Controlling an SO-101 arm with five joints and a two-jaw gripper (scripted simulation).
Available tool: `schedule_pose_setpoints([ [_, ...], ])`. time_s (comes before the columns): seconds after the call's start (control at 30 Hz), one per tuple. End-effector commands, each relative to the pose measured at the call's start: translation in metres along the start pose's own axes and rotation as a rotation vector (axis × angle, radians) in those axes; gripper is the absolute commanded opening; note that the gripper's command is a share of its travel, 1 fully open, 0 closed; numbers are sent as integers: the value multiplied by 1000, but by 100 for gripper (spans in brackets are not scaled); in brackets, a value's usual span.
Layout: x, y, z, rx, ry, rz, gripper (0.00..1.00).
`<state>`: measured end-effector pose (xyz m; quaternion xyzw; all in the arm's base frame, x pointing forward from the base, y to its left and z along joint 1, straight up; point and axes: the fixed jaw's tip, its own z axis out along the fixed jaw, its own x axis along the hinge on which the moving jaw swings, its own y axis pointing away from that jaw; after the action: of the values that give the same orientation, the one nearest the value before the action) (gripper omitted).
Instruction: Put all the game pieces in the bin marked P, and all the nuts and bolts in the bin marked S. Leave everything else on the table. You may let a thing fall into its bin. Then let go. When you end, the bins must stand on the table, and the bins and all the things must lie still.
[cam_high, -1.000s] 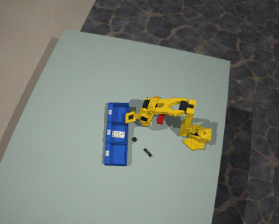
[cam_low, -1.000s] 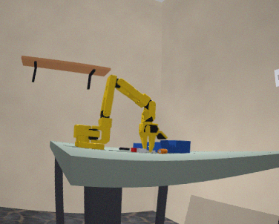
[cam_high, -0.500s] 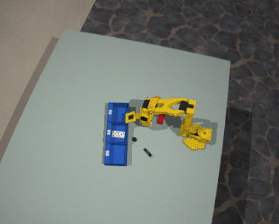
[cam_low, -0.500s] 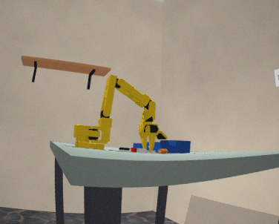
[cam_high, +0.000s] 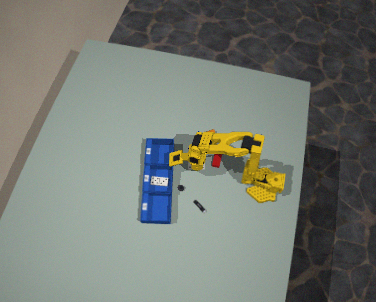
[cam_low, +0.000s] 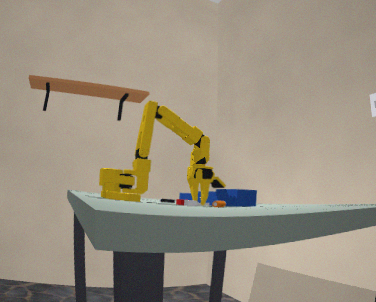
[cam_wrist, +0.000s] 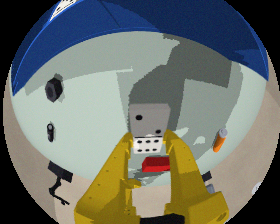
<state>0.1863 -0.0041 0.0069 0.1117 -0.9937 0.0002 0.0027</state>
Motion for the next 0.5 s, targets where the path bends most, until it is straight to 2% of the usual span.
schedule_pose_setpoints([
  [0.0,-2,-2,-2,4,-18,-2,0],
  [0.47,-2,-2,-6,4,-18,-2,0],
])
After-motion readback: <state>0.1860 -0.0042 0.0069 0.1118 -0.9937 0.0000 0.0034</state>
